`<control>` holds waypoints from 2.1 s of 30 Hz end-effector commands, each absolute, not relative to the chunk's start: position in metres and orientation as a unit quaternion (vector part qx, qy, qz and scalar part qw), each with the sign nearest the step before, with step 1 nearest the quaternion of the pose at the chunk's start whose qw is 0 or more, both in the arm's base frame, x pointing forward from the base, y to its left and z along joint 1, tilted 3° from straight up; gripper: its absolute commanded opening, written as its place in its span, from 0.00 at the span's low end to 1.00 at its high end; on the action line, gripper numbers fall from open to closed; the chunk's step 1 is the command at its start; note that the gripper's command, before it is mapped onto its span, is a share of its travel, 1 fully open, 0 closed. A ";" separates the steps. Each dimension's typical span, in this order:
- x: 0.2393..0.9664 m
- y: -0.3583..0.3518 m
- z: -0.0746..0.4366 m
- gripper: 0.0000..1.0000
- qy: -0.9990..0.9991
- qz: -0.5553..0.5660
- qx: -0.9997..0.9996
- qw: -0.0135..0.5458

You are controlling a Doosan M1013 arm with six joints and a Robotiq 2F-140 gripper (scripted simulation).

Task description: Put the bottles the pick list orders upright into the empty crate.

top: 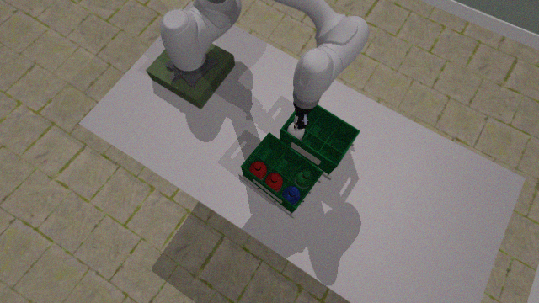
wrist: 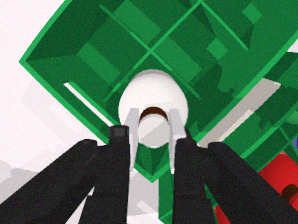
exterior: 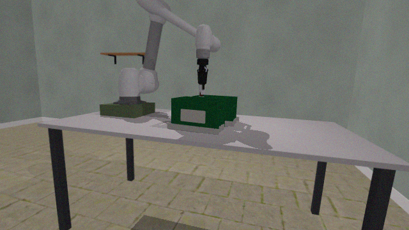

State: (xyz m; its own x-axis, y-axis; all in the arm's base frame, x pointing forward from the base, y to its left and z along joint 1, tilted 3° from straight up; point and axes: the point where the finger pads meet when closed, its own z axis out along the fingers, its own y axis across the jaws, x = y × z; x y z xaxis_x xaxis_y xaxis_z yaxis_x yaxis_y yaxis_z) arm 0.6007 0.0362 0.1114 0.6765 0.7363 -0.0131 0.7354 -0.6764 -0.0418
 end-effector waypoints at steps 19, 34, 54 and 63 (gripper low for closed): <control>0.598 0.040 0.094 0.00 -0.401 0.015 -0.916 0.019; 0.598 0.040 0.094 0.00 -0.401 0.015 -0.916 0.019; 0.598 0.040 0.094 0.00 -0.401 0.015 -0.916 0.019; 0.598 0.040 0.094 0.00 -0.401 0.015 -0.916 0.019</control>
State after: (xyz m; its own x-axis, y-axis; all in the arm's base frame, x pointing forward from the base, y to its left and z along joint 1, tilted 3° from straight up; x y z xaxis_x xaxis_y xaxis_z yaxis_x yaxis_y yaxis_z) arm 0.5999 0.0366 0.0972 0.6768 0.7361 -0.0131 0.7351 -0.6766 -0.0421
